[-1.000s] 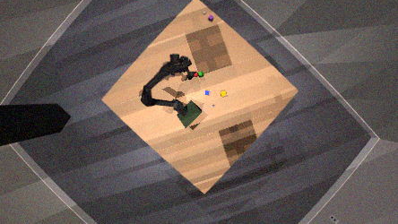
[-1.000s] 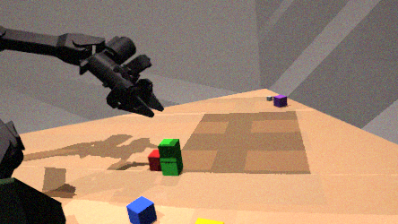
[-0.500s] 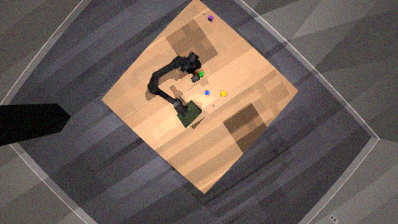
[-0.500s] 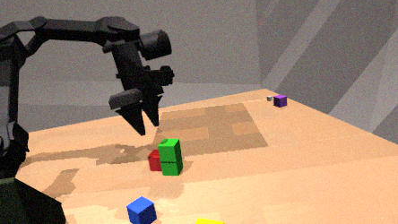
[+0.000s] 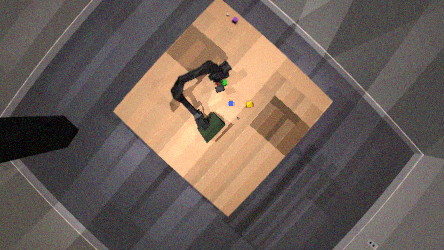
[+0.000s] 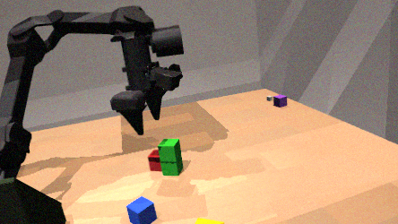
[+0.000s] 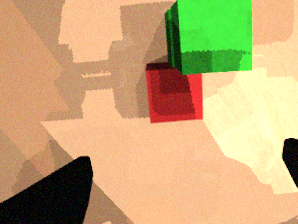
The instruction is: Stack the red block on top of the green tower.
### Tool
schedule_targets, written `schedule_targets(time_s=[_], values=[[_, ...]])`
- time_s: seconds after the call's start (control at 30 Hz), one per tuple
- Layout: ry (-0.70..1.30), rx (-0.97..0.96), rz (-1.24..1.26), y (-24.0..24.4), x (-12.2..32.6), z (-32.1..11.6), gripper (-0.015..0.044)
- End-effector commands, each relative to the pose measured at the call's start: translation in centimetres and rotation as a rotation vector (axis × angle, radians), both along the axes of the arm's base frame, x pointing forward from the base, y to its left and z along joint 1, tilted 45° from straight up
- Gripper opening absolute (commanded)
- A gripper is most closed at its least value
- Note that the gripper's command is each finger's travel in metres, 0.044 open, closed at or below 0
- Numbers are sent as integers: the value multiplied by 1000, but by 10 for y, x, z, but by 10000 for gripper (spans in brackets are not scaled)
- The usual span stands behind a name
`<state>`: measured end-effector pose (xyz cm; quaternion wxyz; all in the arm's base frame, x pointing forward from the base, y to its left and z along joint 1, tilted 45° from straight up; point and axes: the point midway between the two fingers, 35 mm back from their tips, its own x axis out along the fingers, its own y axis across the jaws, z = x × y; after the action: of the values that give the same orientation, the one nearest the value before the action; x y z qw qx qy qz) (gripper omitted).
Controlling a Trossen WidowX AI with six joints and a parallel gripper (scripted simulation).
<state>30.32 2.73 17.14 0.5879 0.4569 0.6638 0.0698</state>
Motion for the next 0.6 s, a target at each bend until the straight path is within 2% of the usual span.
schedule_targets(time_s=[0.0,0.27,0.57], values=[[1,8,1,5,2,-5,440],[-1,11,1,35,6,-35,440],[-1,11,1,38,6,-39,440]])
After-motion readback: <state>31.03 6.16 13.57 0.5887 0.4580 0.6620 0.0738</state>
